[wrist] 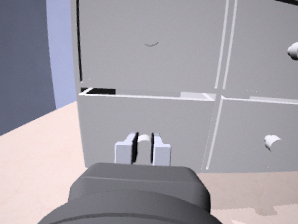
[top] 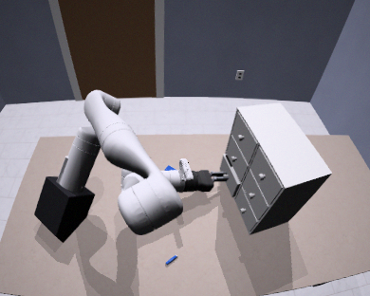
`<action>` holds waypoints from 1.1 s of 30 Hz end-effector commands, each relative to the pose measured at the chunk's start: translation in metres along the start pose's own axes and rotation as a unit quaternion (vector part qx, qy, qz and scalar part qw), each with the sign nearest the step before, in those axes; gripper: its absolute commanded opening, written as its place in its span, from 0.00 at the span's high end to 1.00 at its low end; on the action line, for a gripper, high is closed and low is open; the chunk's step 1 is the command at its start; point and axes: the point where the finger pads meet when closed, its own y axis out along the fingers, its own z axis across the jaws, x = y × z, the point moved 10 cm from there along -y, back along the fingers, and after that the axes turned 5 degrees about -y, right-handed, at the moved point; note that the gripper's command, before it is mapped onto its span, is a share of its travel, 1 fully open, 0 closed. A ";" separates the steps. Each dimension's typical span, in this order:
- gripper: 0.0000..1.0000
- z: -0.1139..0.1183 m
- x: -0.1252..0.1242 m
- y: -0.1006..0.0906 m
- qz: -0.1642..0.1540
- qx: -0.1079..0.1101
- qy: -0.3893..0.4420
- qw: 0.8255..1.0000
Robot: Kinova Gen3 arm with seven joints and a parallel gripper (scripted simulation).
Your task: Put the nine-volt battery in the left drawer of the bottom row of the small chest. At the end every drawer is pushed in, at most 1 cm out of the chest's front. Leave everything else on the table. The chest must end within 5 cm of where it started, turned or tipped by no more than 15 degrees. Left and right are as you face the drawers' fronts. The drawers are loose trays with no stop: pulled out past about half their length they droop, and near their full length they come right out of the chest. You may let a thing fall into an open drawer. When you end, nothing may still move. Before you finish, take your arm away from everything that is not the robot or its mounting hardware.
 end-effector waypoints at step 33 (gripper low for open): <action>0.63 -0.001 0.015 -0.042 -0.003 0.002 0.002 1.000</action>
